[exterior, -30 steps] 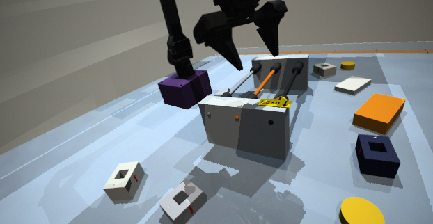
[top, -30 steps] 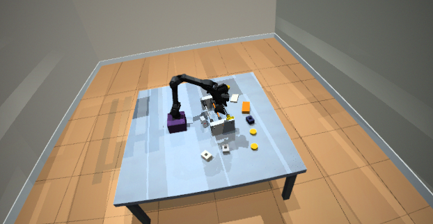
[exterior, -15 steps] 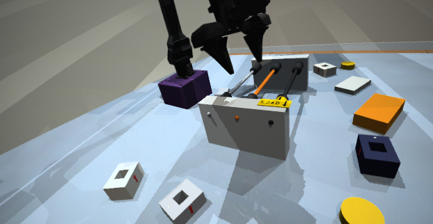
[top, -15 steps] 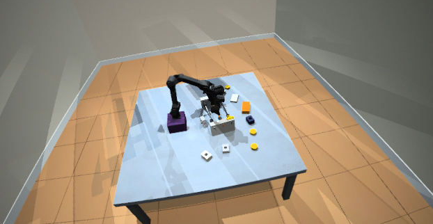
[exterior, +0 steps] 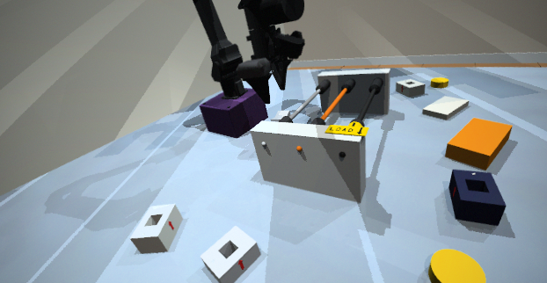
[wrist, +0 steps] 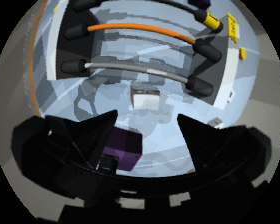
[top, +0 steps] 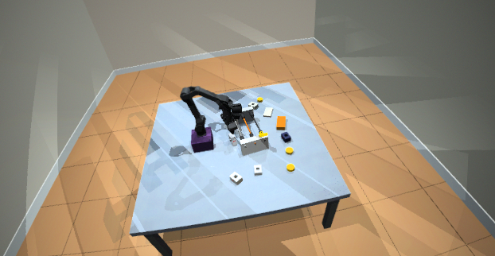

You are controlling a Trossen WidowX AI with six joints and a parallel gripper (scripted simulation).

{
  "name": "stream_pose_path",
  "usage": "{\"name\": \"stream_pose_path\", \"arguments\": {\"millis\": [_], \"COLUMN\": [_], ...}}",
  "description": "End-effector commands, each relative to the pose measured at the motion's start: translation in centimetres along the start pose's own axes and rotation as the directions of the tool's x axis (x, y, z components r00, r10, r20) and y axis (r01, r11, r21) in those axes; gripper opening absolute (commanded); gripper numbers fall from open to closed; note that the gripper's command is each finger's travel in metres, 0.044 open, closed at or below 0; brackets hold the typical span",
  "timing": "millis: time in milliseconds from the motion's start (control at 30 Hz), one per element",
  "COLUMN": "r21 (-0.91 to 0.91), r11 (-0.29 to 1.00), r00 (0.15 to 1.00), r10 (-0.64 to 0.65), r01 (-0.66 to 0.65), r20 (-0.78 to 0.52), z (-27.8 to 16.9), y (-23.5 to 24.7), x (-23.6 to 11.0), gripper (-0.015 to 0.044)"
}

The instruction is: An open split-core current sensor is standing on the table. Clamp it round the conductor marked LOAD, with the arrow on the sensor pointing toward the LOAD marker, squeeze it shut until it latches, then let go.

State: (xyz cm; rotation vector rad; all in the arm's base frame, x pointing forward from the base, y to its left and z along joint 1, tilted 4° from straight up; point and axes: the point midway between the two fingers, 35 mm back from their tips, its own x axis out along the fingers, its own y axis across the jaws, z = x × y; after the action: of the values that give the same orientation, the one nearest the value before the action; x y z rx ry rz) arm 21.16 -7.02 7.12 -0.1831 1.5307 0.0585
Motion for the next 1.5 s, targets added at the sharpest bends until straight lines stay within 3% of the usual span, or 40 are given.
{"name": "stream_pose_path", "arguments": {"millis": [0,1233,1467], "r21": [-0.018,-0.018,-0.013], "r11": [1.000,1.000,1.000], "r00": [1.000,1.000,1.000], "r10": [0.006,0.006,0.001], "r01": [-0.006,-0.006,-0.001], "r20": [-0.006,-0.007,-0.004], "z": [-0.3,-0.4,-0.3], "y": [0.3,0.3,0.2], "x": [0.3,6.1,5.7], "gripper": [0.0440,0.0440,0.0276]}}
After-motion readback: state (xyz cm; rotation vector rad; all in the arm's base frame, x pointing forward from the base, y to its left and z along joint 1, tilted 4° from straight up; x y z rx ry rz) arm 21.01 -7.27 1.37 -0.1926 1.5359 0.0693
